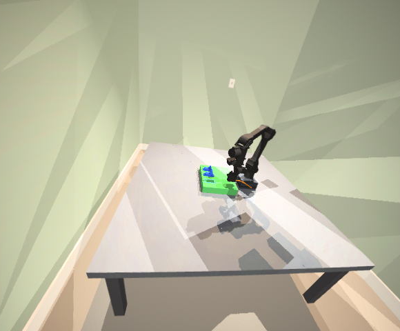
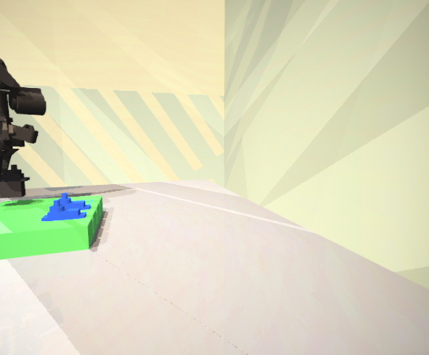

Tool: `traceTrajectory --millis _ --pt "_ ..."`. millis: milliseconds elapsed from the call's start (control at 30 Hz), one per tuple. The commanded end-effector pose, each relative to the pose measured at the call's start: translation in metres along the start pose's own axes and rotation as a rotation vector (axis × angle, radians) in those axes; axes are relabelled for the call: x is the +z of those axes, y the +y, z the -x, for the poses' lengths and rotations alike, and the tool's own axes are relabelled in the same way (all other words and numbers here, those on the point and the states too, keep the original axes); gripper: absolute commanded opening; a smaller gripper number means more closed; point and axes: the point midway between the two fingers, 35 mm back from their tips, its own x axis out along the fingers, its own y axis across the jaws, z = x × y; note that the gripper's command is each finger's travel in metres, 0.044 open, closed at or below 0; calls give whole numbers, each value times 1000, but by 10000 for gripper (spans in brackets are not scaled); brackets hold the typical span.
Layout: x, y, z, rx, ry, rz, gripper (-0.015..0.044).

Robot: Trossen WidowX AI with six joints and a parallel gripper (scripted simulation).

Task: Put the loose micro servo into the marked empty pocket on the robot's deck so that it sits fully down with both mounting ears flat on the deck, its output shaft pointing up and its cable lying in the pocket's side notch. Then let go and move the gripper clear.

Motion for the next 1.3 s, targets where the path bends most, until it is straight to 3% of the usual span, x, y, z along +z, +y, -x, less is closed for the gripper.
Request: traceTrajectory --millis 0,300,767,1267 --pt "0 0 5 4 -12 2 0" --pt "5 -1 5 4 -12 2 0" --pt "67 1 6 4 -18 2 0" --pt "67 -7 6 2 -18 87 0"
